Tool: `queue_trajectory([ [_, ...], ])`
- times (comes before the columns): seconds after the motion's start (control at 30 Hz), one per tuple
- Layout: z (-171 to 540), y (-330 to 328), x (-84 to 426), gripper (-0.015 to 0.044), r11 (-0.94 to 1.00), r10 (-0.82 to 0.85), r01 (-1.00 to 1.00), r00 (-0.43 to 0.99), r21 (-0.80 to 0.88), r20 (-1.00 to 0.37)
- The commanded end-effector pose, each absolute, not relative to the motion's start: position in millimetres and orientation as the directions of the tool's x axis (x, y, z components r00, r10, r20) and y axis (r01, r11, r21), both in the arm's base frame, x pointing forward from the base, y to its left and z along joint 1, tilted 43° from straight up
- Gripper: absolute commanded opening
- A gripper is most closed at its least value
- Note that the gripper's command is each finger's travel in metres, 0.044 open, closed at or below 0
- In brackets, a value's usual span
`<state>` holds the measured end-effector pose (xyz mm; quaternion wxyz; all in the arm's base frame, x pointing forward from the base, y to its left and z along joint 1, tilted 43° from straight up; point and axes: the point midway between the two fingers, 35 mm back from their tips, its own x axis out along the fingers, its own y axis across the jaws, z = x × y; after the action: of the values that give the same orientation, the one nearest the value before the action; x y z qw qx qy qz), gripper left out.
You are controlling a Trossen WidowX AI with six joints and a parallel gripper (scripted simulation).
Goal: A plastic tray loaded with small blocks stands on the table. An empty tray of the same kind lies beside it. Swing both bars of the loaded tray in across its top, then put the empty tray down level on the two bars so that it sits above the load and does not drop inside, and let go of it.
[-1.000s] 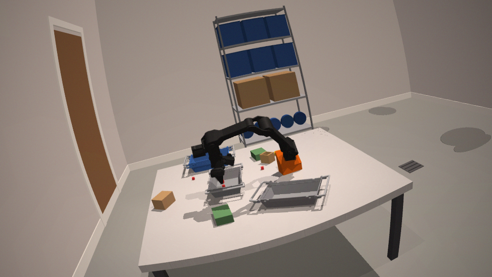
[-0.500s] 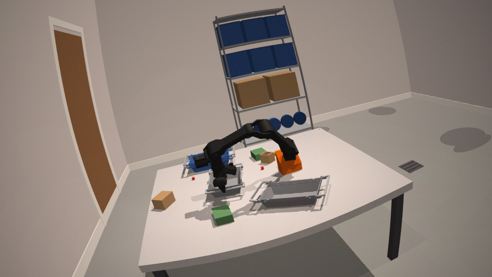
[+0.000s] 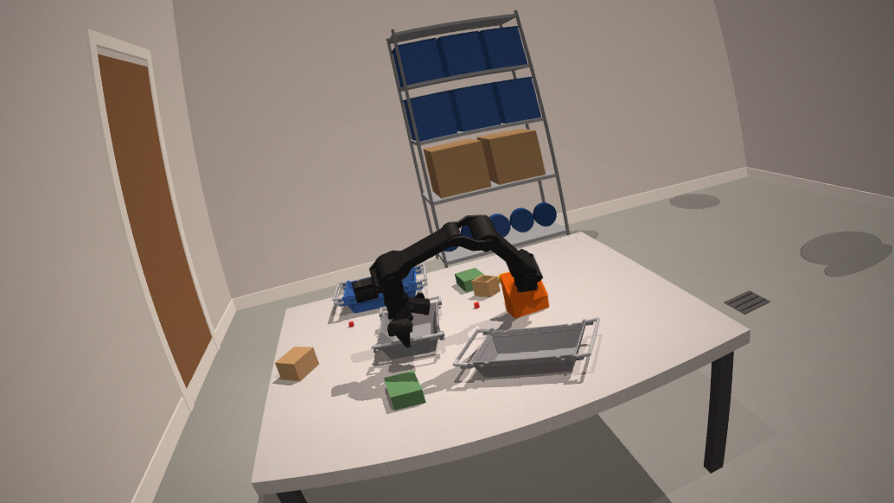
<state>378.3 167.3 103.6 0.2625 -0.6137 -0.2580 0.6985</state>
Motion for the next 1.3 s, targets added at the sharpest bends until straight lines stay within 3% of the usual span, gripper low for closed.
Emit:
queue_trajectory([
  [0.0, 103.4, 149.8, 379.9, 0.0088, -0.734, 0.679, -0.053, -0.105, -0.677, -0.727],
  [0.7, 54.1, 120.4, 375.2, 0.0088, -0.735, 0.677, -0.053, -0.105, -0.676, -0.728],
  [1.27, 82.6, 98.6, 379.2, 0.0088, -0.743, 0.669, -0.081, -0.071, -0.664, -0.740],
])
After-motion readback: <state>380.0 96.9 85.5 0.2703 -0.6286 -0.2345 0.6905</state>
